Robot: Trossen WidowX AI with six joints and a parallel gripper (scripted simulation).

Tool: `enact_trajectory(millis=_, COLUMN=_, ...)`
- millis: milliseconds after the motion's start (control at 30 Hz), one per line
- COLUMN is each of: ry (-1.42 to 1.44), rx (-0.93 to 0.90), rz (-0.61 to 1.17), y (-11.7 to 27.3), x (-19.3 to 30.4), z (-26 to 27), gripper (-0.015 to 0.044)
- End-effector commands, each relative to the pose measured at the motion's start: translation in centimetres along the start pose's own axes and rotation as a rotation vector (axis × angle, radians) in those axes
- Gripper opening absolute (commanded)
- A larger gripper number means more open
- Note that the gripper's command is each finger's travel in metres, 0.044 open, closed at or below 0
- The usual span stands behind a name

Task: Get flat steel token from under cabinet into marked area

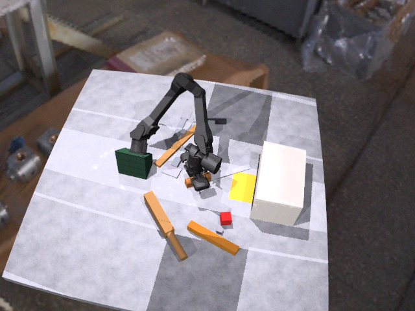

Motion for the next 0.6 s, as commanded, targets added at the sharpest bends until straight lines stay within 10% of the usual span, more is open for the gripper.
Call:
enact_trajectory(millis=0, ry=0.002, rx=0.007, rz=-0.003, y=0.2, x=0.0, z=-0.7, gripper=0.0)
enact_trajectory(millis=567, ry=0.002, rx=0.008, rz=-0.003, y=0.2, x=0.9, z=-2.5, gripper=0.0)
Point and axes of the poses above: the point midway between the two fingers, 35 mm back from their tips, its own y axis back along the fingers, its own z axis across the jaws, x = y × z, the point moved 5 cm from there along y, back along the fingers, and after that the axes turned 10 degrees about -y, right-handed, at the moved point
